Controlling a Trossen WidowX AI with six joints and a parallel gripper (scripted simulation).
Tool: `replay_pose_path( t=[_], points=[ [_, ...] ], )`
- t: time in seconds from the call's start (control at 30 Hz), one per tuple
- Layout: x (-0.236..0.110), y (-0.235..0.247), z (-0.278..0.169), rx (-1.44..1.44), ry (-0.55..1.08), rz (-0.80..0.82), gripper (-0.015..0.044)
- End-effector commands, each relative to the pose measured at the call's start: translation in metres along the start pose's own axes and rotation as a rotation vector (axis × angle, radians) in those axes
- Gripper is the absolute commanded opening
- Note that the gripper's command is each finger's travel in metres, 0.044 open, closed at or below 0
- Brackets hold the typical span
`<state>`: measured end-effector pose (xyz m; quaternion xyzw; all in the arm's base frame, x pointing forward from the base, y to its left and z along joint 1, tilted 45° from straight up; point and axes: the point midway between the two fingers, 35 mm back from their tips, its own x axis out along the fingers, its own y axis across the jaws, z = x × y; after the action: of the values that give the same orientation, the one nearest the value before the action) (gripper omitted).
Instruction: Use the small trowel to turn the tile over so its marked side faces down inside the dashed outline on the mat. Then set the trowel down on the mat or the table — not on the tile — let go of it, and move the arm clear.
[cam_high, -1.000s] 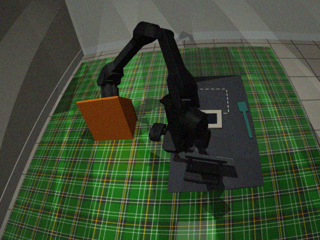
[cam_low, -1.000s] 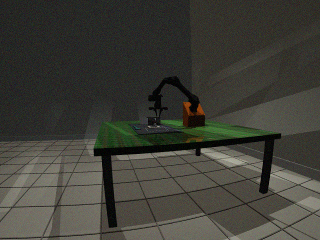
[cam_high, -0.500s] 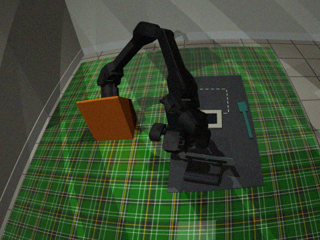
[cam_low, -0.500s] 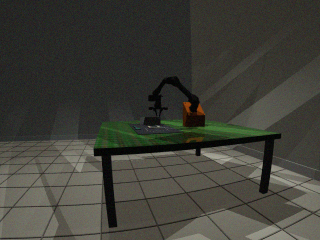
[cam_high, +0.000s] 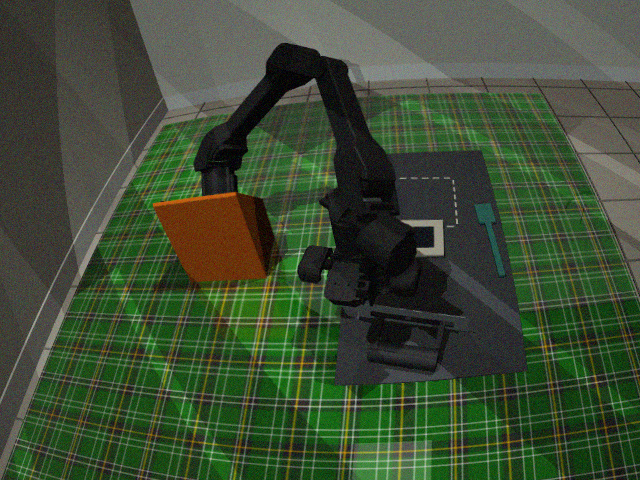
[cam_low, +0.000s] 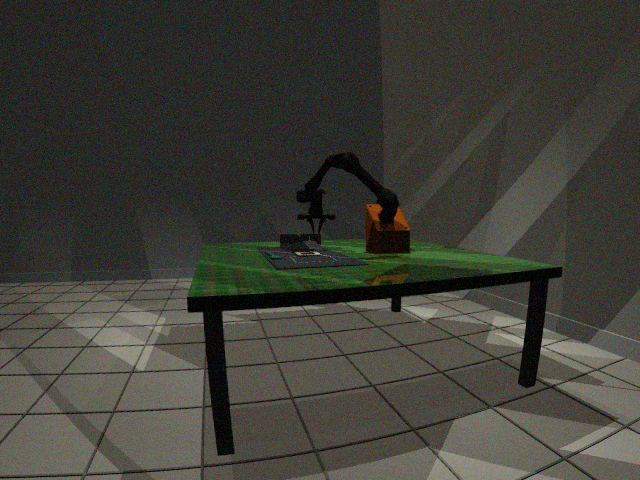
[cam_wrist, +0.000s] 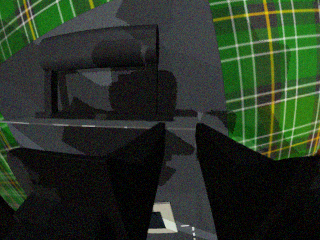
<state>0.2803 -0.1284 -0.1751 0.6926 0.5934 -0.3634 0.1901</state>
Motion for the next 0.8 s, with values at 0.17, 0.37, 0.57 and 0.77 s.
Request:
replay_pose_path(
  t=[0.17,0.37,0.57,0.77],
  points=[
    [0.0,0.0,-0.001,0.0,0.001,0.0,0.01],
    [-0.001,0.001,-0.018,-0.001,0.009,0.0,0.01],
    [-0.001,0.001,-0.033,-0.001,0.01,0.0,0.01],
    [0.002,0.001,-0.048,-0.001,0.012,-0.001,0.01]
  ],
)
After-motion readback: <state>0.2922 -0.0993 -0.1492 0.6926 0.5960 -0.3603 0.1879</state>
